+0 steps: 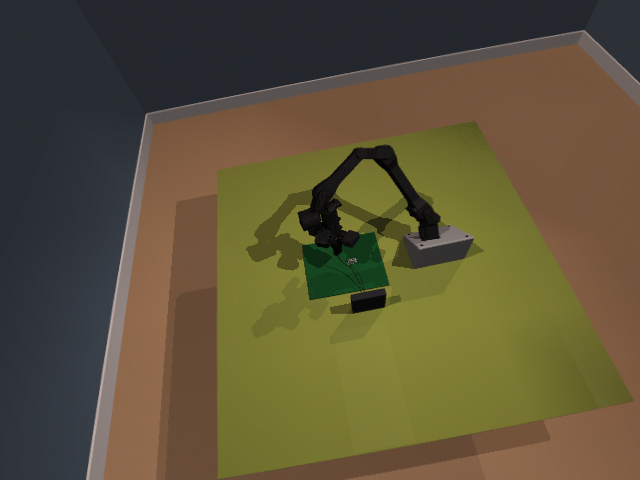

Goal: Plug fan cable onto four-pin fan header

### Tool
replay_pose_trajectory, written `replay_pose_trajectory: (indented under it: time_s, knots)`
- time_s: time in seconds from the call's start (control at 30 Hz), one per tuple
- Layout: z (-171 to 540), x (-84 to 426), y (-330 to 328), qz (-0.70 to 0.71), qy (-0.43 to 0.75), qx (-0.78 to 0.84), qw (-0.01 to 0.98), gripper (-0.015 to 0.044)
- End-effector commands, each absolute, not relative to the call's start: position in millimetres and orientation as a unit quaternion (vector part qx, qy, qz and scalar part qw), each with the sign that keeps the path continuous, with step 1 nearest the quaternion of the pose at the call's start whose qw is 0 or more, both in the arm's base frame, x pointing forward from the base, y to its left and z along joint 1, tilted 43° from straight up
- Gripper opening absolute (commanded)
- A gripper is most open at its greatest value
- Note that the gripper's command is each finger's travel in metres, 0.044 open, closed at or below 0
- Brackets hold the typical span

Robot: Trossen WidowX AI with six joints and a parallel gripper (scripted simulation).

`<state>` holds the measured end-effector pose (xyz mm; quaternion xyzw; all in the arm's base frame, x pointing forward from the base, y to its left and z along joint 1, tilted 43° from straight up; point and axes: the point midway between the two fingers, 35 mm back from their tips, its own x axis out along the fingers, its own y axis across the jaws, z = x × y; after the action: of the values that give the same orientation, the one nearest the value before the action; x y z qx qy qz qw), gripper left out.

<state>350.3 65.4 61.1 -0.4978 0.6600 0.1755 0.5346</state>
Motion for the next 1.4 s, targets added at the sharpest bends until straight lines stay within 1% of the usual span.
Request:
replay_pose_trajectory:
  time_s: [0.0,0.67,1.37]
  knots:
    - [58.0,349.1,64.3,0.197,0.654,-0.482,0.549,0.0]
    - [44.5,348.6,57.1,0.29,0.601,-0.413,0.62,0.0]
    - [44.7,351.0,51.9,0.367,0.498,-0.371,0.692,0.0]
